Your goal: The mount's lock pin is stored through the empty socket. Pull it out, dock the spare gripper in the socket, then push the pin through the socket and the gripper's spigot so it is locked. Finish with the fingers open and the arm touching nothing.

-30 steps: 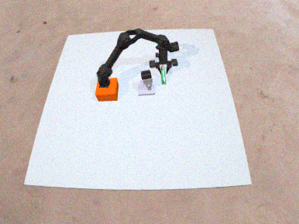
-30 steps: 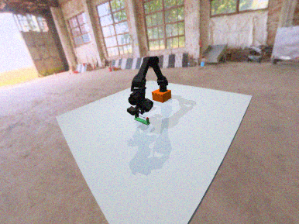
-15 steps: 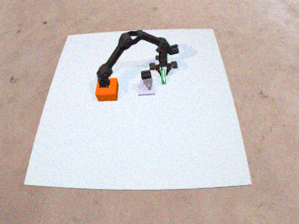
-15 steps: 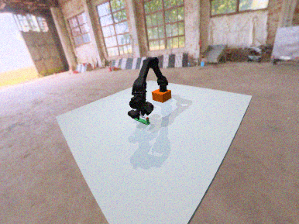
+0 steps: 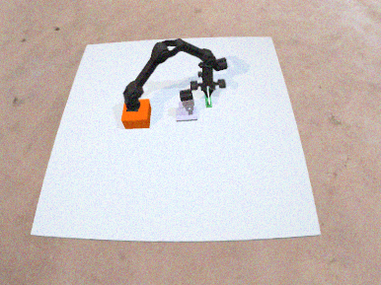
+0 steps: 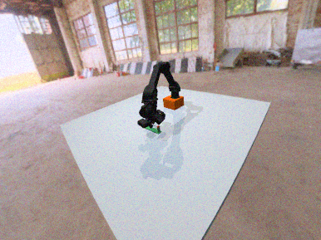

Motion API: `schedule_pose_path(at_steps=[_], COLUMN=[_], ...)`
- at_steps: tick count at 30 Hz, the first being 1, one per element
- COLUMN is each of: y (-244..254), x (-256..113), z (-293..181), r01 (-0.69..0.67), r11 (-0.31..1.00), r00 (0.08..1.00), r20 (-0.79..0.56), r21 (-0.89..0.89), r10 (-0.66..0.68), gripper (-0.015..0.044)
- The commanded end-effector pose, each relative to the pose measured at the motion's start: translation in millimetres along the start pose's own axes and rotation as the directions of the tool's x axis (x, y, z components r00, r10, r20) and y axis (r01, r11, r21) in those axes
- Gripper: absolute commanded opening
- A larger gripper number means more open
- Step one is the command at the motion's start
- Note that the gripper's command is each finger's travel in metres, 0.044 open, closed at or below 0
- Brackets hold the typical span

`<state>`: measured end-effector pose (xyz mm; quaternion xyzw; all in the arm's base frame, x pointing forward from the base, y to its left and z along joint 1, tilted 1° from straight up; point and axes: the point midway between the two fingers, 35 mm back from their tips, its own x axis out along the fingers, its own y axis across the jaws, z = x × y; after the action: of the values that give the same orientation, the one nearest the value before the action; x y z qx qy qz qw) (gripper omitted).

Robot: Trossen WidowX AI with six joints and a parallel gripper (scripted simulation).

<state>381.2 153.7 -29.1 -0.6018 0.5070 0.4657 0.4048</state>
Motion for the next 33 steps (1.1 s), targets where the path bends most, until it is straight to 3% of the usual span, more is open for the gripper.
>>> schedule_pose_path(at_steps=[1, 10, 26, 33], y=[0, -1, 0, -1], x=[0, -6, -67, -60], z=[1, -1, -17, -16], r01=[0.0, 0.0, 0.001, 0.001], r11=[1.0, 1.0, 1.0, 1.0], r00=[1.0, 1.0, 1.0, 1.0], r20=[0.004, 0.004, 0.004, 0.001], r21=[0.004, 0.004, 0.004, 0.003], r10=[0.0, 0.0, -0.001, -0.001], gripper=[0.0, 0.0, 0.0, 0.0])
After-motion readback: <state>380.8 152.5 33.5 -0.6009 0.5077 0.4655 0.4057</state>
